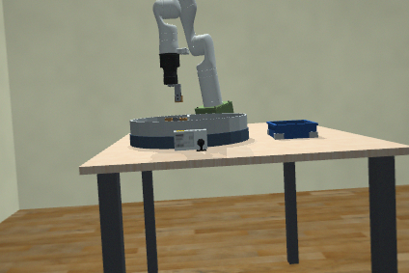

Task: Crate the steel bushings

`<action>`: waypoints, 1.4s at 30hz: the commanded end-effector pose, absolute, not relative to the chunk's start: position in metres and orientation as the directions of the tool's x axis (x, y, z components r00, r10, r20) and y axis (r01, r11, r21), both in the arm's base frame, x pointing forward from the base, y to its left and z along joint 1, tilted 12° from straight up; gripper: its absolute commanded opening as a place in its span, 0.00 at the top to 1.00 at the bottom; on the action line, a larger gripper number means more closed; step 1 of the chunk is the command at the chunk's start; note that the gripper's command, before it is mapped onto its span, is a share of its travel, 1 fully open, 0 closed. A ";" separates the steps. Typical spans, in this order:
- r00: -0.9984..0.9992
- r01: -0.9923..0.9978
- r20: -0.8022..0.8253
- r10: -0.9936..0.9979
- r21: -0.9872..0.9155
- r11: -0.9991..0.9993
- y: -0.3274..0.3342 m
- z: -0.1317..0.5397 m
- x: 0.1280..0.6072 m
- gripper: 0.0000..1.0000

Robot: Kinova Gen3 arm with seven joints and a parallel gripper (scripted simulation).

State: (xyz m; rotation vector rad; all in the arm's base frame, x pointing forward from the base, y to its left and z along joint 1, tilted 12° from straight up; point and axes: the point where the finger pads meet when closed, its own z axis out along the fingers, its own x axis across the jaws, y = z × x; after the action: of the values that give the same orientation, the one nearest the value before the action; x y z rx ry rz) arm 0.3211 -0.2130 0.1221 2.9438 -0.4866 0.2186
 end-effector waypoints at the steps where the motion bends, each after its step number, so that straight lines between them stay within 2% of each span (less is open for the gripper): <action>1: 0.939 -0.324 0.164 -0.303 0.122 -0.938 -0.211 0.121 0.322 1.00; 6: 0.939 -0.324 0.164 -0.303 0.122 -0.938 -0.211 0.121 0.322 1.00; 11: 0.938 -0.325 0.165 -0.304 0.122 -0.938 -0.204 0.126 0.370 1.00; 23: 0.938 -0.325 0.165 -0.304 0.122 -0.938 -0.204 0.126 0.370 1.00; 28: 0.938 -0.327 0.167 -0.305 0.123 -0.937 -0.198 0.131 0.417 1.00; 42: 0.937 -0.327 0.167 -0.305 0.123 -0.937 -0.200 0.121 0.419 1.00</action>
State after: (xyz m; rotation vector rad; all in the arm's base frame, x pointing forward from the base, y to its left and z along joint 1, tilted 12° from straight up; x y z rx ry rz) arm 0.4191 -0.1995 0.1287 2.9420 -0.4843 0.2268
